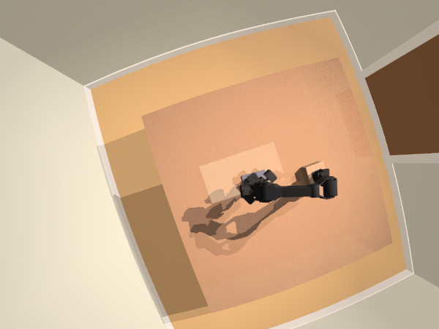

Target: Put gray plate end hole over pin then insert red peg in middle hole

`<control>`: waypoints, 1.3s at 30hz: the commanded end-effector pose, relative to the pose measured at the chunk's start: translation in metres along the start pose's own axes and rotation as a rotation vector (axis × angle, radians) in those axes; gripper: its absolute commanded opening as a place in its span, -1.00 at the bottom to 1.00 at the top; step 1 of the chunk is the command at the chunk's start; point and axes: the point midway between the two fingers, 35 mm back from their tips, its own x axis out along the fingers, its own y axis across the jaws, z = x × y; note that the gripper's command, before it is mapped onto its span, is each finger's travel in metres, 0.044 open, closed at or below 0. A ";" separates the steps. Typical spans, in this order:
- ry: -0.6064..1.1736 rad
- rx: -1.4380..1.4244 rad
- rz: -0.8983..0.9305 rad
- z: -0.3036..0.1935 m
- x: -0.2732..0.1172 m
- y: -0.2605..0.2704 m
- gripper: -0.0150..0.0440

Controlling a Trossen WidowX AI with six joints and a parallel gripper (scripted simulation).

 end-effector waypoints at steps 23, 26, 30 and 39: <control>0.001 -0.004 -0.004 0.000 0.018 -0.002 -0.49; 0.001 -0.003 -0.002 0.000 0.016 -0.001 -0.49; 0.000 -0.002 0.000 0.001 0.015 -0.001 -0.49; 0.000 -0.002 0.000 0.001 0.016 -0.001 -0.49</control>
